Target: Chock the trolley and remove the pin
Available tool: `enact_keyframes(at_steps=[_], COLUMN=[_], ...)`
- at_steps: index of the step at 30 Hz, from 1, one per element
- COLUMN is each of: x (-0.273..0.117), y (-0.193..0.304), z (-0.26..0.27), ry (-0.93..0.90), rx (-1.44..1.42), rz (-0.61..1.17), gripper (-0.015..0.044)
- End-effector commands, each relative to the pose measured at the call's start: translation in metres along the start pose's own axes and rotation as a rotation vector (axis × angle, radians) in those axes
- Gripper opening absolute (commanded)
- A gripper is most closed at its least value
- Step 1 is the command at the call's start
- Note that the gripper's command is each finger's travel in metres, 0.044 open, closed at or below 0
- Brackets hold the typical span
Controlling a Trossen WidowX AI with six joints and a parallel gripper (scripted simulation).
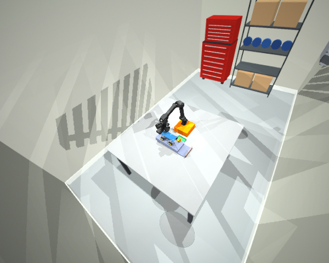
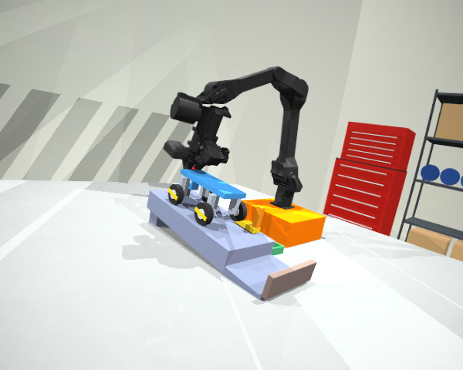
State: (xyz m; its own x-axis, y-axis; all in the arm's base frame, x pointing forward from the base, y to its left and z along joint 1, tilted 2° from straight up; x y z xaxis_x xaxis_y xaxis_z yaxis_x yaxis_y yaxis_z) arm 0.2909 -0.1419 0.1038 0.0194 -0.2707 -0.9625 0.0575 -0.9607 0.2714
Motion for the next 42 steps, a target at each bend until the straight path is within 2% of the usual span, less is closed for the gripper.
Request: enact_keyframes(at_steps=[1, 42], x=[-0.001, -0.023], y=[0.000, 0.002], z=[-0.001, 0.002], ry=[0.003, -0.002], rx=[0.001, -0.004], rz=[0.001, -0.003], gripper=[0.0000, 0.0000])
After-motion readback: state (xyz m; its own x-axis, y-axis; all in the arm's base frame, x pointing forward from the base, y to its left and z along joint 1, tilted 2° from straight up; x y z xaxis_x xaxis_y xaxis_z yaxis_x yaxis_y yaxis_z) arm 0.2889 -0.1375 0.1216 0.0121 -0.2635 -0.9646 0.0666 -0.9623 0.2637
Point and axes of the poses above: the point midway between the two fingers, 35 mm back from their tips, its own x axis out along the fingers, its own z axis across the jaws, y = z × x, the point moved 1 cm from there along -x, back along the fingers, and after that the axes turned 9 degrees about -x, right-handed, at the moved point
